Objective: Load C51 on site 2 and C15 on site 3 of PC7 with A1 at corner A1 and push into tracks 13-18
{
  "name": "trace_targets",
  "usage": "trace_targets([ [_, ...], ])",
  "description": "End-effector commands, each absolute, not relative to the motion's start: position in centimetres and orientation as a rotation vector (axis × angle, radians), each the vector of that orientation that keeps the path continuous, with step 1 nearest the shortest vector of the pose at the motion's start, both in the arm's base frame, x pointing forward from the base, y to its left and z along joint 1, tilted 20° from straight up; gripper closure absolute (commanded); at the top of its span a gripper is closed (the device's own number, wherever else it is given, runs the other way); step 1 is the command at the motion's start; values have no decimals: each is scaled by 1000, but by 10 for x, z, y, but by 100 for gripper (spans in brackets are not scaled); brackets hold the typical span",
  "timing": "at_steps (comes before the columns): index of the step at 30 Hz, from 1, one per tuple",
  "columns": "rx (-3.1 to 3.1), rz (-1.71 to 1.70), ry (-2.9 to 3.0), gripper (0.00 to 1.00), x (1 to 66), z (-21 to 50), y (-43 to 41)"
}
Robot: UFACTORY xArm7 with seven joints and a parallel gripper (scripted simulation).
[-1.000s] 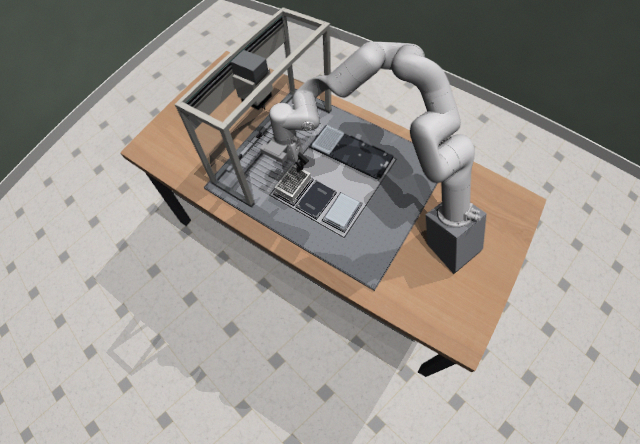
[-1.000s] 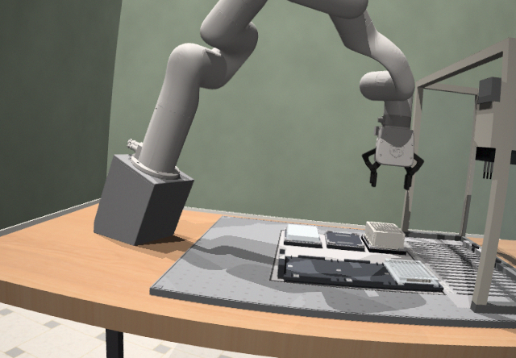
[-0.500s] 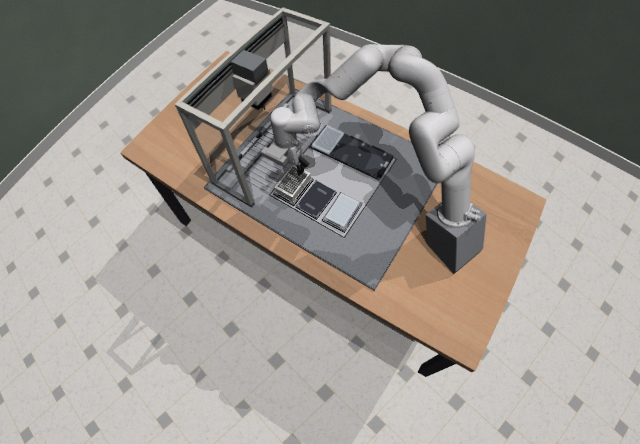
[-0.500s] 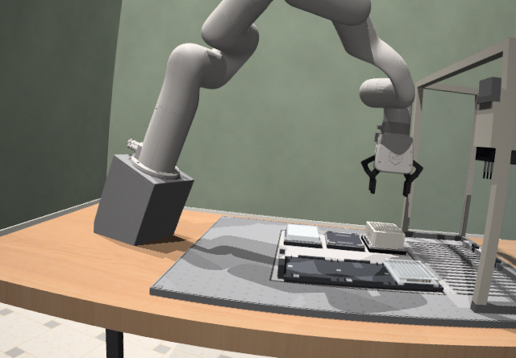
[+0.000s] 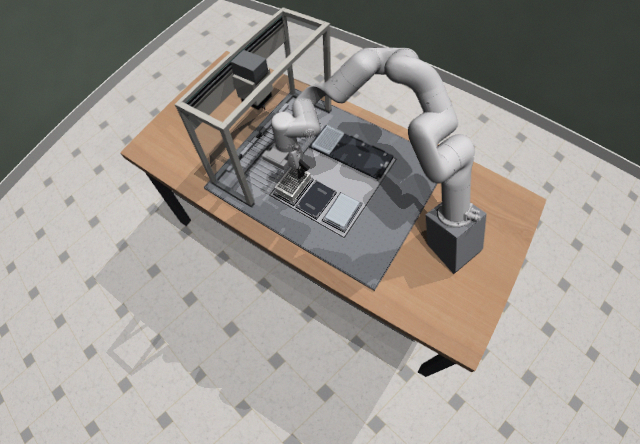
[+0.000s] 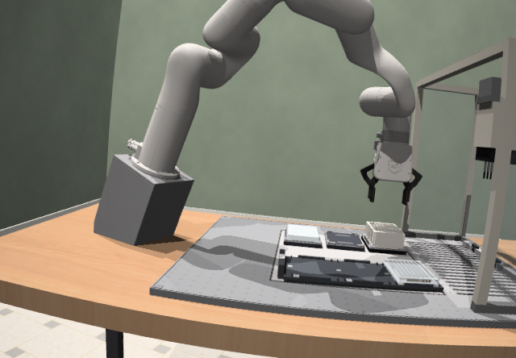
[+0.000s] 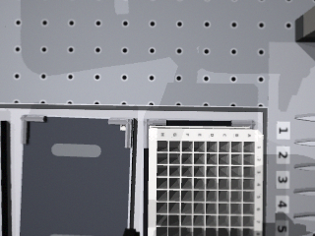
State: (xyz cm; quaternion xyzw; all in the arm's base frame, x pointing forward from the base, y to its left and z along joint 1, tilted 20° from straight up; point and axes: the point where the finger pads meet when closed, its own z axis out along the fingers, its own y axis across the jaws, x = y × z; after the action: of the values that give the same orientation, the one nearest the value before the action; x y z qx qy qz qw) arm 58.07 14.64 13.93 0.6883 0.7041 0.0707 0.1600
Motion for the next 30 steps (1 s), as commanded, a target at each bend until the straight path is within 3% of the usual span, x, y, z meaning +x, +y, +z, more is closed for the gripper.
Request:
trace_targets([
  [1, 1963, 208, 2010, 0, 583, 138, 147],
  [30, 1963, 208, 2010, 0, 594, 106, 143],
])
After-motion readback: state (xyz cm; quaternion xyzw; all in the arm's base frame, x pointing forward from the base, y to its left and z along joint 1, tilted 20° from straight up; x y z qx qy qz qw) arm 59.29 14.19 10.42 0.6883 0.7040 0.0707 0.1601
